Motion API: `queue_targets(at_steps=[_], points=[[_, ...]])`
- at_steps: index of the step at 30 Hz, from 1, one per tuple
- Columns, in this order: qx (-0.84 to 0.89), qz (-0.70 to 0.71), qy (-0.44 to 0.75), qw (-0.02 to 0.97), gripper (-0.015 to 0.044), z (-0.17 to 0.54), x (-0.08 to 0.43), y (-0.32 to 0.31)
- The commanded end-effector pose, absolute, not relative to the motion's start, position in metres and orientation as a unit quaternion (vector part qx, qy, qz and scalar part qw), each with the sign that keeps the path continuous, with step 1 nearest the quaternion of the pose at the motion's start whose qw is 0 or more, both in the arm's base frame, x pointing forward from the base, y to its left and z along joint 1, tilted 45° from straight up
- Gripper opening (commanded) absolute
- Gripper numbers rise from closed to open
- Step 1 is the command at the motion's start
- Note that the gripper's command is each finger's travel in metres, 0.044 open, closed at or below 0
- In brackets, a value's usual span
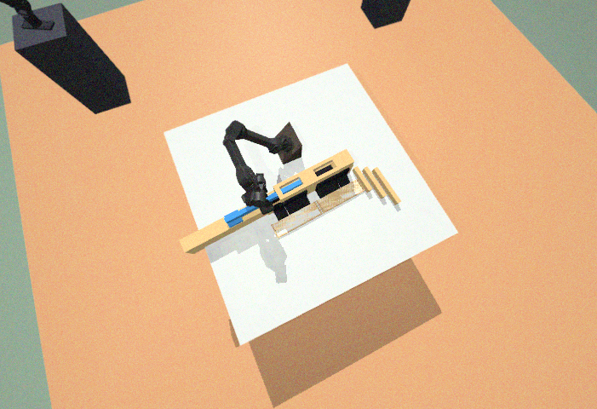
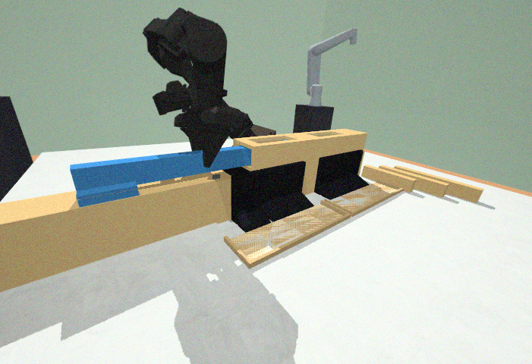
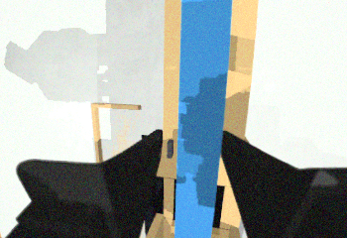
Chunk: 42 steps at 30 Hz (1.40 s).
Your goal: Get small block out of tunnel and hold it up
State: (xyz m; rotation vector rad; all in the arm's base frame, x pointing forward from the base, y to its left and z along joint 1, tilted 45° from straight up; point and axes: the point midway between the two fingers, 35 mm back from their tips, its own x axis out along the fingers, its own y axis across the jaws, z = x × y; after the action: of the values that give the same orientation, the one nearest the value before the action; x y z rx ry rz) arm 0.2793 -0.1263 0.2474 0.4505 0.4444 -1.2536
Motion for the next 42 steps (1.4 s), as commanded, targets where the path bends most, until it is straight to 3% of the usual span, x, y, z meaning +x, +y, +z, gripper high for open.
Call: queue_targets(at_steps=[1,6,9,42], points=[[0.208,-0.577,0.204,0.763,0.0099,0.247,0.279,-0.126],[0.208,-0.577,0.204,0.763,0.0065,0.247,0.279,-0.126],[0.208,-0.577,0.205,0.763,0.0000,0.245,0.279,-0.124],[0.207,-0.577,0.208,0.762,0.0000,0.198,0.272,-0.087]])
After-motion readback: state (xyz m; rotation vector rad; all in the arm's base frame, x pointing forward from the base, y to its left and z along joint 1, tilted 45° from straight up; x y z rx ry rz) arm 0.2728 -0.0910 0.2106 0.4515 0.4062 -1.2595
